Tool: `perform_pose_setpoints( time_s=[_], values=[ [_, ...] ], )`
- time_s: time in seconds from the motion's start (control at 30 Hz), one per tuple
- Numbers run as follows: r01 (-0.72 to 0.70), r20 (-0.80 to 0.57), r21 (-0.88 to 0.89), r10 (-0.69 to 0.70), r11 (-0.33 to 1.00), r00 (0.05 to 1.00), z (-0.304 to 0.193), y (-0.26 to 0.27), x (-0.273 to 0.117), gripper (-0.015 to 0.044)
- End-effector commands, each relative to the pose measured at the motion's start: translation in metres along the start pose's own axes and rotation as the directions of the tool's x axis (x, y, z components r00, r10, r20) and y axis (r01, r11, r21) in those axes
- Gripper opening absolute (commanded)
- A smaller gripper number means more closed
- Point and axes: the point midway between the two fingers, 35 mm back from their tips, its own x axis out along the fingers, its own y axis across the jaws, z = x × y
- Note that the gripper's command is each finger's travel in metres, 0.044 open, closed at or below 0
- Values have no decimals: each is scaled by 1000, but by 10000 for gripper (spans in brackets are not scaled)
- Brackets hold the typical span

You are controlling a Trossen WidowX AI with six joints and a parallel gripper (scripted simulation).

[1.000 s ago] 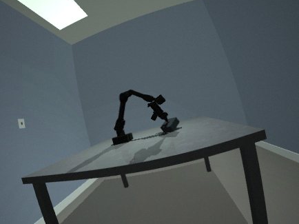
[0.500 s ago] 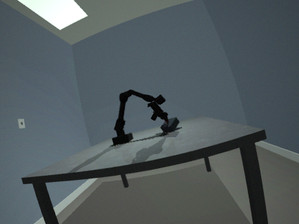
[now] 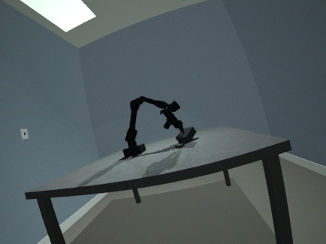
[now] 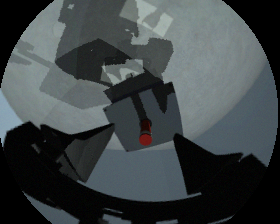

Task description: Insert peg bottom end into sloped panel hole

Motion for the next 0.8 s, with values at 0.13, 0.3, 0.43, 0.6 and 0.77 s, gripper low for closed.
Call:
perform_pose_setpoints(
  time_s=[0.13, 0.3, 0.43, 0.6, 0.77],
  values=[
    [-6, -16, -9, 5, 1000, 1000, -4, 0, -29, 440],
    [-6, -15, -8, 6, 1000, 1000, -4, 1, -42, 440],
    [-6, -14, -7, 6, 1000, 1000, -3, 2, -53, 440],
    [-6, -13, -6, 6, 1000, 1000, -1, 3, -66, 440],
    [-6, -13, -5, 6, 1000, 1000, 3, 5, -77, 440]
  ],
)
